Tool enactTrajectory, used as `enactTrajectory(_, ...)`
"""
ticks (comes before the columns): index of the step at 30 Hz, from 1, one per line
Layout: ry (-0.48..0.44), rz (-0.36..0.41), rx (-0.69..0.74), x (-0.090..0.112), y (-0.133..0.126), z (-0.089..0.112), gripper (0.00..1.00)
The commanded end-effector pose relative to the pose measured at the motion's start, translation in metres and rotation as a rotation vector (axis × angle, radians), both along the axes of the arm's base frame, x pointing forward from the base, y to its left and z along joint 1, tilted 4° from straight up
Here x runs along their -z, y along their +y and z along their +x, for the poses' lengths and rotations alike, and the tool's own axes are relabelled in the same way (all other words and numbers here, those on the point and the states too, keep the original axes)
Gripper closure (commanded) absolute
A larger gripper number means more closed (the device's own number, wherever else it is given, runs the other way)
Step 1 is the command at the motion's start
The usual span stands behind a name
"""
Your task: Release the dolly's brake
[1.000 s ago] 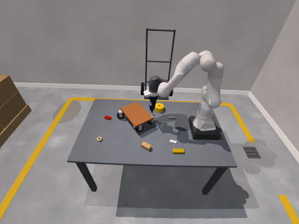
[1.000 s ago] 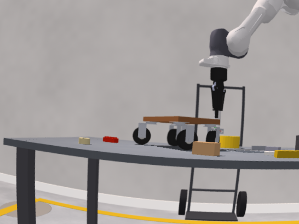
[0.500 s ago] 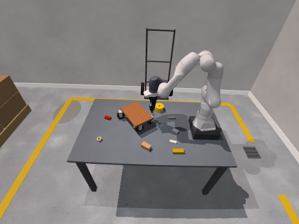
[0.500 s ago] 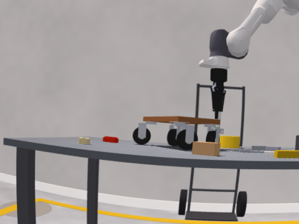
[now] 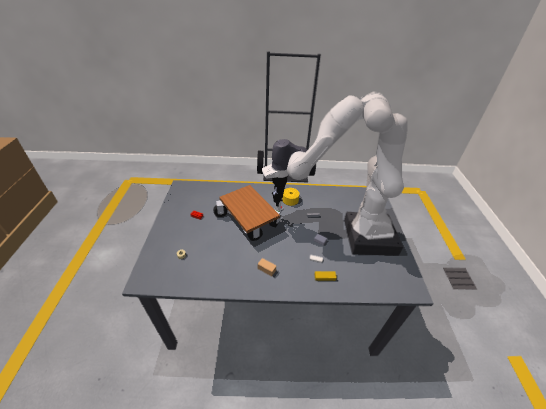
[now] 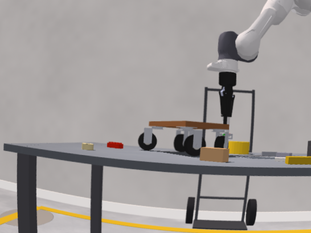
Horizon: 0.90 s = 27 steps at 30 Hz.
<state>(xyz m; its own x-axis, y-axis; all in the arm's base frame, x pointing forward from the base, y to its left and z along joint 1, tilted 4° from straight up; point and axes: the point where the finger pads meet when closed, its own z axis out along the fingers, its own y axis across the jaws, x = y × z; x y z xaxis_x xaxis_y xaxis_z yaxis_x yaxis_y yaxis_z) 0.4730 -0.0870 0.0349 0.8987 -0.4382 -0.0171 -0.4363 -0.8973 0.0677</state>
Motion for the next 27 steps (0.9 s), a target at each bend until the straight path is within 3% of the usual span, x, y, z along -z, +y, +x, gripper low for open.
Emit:
enactTrajectory(1,-0.001,0.002,-0.003,0.001,0.0,0.0,1.0)
enactTrajectory(15,-0.001,0.002,-0.003,-0.025,0.001,0.001,1.0)
enactTrajectory(27,-0.001,0.002,-0.003,-0.069,0.003,0.003,1.0)
